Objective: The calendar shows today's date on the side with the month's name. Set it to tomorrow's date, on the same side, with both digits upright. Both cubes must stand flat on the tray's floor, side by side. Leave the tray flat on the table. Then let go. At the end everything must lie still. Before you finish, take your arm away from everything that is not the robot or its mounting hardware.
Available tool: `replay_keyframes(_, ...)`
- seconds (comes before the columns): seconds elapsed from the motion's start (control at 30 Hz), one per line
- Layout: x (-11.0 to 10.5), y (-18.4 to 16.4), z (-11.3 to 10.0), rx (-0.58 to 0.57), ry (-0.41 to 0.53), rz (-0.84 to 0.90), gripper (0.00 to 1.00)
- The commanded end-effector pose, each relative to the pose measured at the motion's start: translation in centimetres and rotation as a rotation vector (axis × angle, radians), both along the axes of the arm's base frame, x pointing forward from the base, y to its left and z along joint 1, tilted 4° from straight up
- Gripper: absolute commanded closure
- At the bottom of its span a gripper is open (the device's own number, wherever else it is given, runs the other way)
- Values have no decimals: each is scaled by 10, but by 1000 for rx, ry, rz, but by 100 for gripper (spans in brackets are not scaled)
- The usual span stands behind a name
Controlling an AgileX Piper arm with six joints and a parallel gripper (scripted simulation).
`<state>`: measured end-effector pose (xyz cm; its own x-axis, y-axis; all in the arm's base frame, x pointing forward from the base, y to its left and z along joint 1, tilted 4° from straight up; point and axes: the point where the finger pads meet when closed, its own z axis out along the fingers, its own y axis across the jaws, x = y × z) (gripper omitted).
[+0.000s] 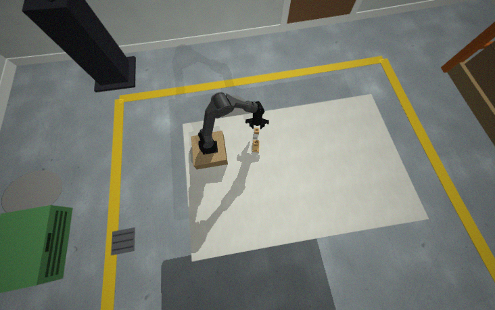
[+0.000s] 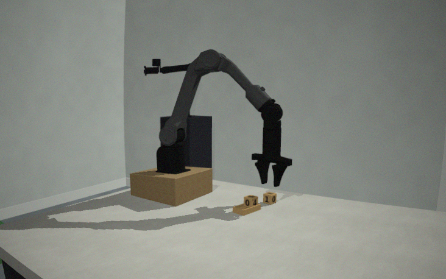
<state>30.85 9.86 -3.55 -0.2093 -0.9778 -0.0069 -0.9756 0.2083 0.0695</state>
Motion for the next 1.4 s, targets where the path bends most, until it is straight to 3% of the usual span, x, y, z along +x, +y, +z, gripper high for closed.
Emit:
replay_keyframes(0.0, -1, 0, -3, 0, 2, 1, 37)
replay_keyframes(0.57, -1, 0, -19, 1, 1, 1, 37)
replay_keyframes(1.37, -1, 0, -21, 1, 0, 1, 37)
